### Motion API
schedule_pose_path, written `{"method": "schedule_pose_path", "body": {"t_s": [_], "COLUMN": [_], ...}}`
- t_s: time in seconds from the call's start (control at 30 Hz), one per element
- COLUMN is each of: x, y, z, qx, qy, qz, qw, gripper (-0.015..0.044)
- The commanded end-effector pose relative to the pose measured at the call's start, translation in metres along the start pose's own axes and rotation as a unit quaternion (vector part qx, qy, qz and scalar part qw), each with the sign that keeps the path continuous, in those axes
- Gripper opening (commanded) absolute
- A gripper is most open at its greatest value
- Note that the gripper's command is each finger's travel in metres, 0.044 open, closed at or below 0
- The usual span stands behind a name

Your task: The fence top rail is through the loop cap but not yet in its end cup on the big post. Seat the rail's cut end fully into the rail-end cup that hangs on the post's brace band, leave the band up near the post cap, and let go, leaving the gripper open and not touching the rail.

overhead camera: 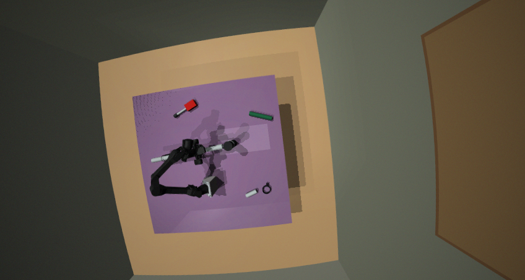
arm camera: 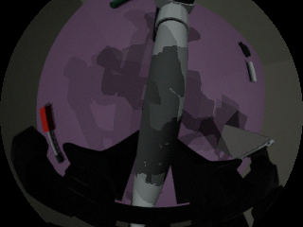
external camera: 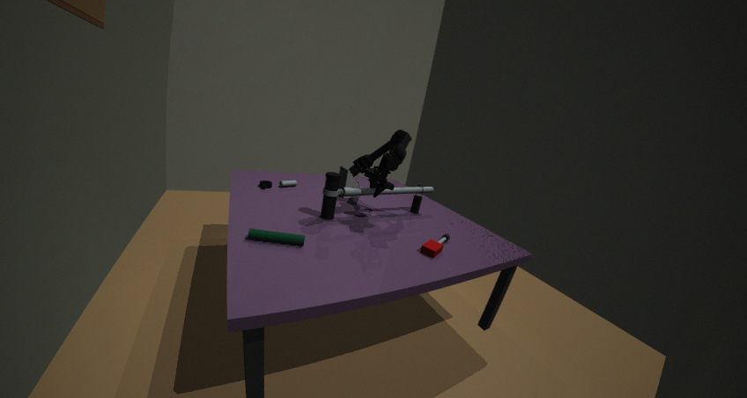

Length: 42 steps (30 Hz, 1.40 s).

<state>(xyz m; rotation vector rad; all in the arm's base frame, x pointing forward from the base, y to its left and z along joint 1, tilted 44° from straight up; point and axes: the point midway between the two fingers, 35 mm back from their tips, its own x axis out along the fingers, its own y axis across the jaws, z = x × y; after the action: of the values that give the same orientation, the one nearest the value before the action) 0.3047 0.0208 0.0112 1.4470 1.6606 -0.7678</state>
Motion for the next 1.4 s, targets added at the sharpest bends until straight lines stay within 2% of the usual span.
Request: {"method": "schedule_pose_path", "body": {"t_s": [0.0,1.37], "x": [-0.0024,-0.0043], "y": [-0.0004,-0.0002], "z": [0.0042,0.0077], "qx": [0.001,0.001], "qy": [-0.006,-0.008], "qz": [0.002,0.002], "qw": [1.000,1.000], "gripper": [0.0000,0.0000]}}
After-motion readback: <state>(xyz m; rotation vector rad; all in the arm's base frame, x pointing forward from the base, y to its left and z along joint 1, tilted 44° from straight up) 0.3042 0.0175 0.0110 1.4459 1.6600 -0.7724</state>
